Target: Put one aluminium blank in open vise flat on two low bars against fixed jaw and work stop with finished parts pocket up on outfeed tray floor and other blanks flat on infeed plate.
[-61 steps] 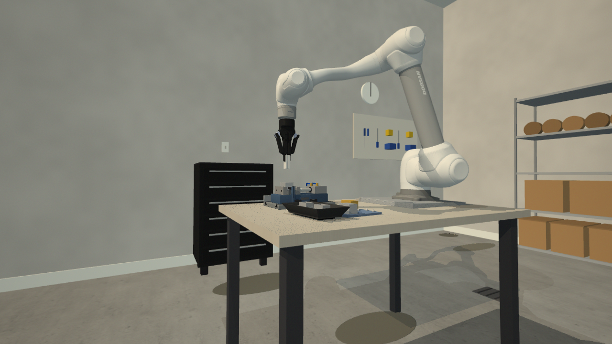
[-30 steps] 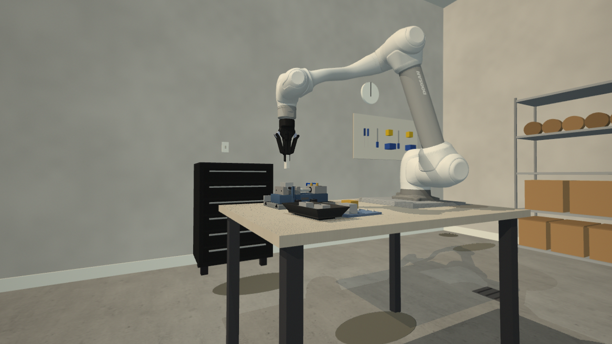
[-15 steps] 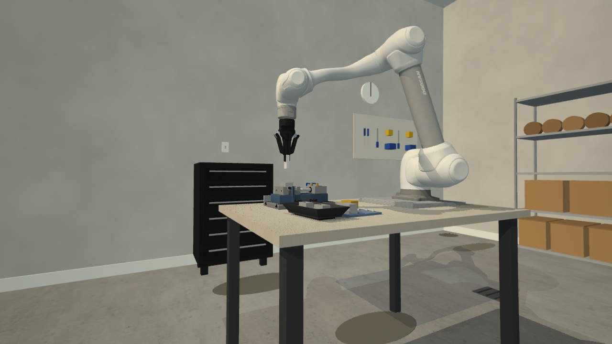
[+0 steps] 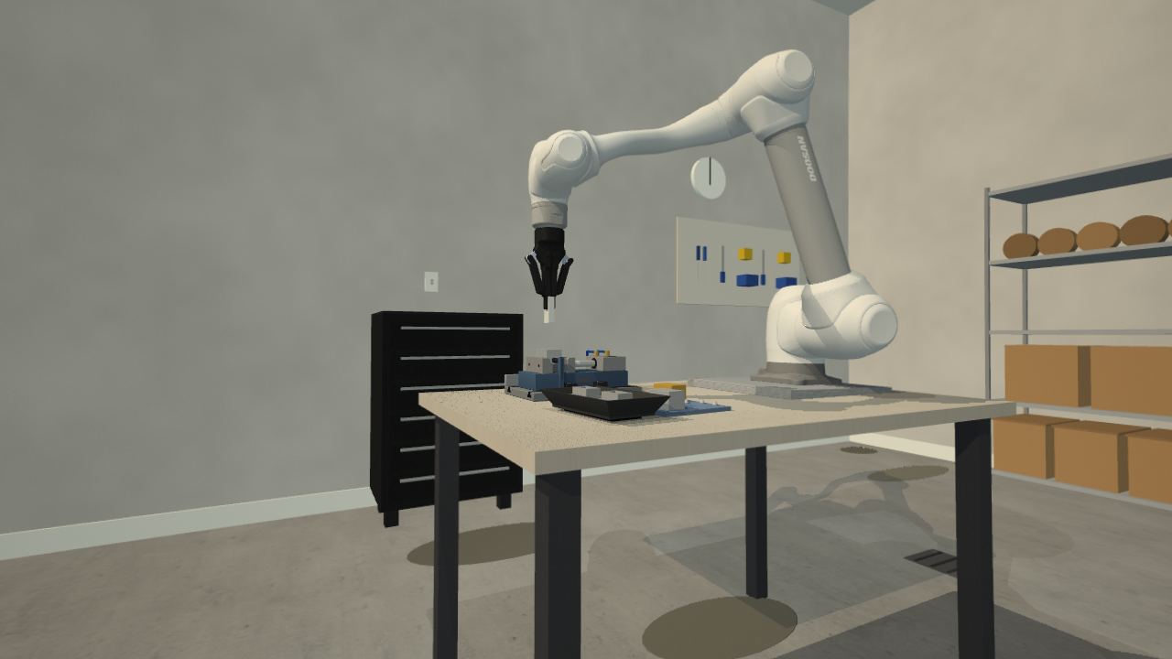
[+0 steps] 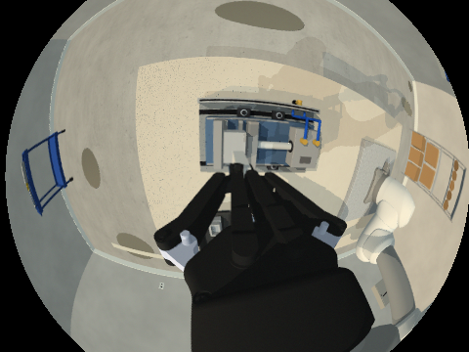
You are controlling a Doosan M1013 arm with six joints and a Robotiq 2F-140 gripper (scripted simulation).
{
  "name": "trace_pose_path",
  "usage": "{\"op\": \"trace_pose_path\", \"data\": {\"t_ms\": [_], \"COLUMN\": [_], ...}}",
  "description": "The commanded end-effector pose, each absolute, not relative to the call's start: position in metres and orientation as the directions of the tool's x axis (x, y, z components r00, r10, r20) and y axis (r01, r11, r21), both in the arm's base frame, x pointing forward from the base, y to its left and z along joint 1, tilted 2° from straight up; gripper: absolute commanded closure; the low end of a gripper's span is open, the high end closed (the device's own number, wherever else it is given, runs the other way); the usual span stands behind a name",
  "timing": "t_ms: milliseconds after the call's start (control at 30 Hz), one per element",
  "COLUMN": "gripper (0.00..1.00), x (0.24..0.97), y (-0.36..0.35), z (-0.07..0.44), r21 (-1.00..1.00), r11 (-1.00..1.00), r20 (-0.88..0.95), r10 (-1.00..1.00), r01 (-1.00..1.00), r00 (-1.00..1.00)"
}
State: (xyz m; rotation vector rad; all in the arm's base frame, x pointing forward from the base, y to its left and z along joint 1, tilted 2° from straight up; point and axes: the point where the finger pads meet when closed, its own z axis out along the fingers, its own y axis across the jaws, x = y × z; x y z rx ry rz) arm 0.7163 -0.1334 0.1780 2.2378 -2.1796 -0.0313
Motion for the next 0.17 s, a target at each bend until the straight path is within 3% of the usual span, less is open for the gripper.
{"op": "trace_pose_path", "data": {"t_ms": [0, 133], "gripper": [1.00, 1.00], "x": [0.7162, 0.7162], "y": [-0.1334, -0.1334], "z": [0.1781, 0.1781], "r21": [0.026, 0.026], "r11": [-0.026, -0.026], "r20": [-0.002, -0.002], "r10": [-1.000, -1.000], "r01": [-0.999, -0.999], "r00": [0.026, 0.026]}}
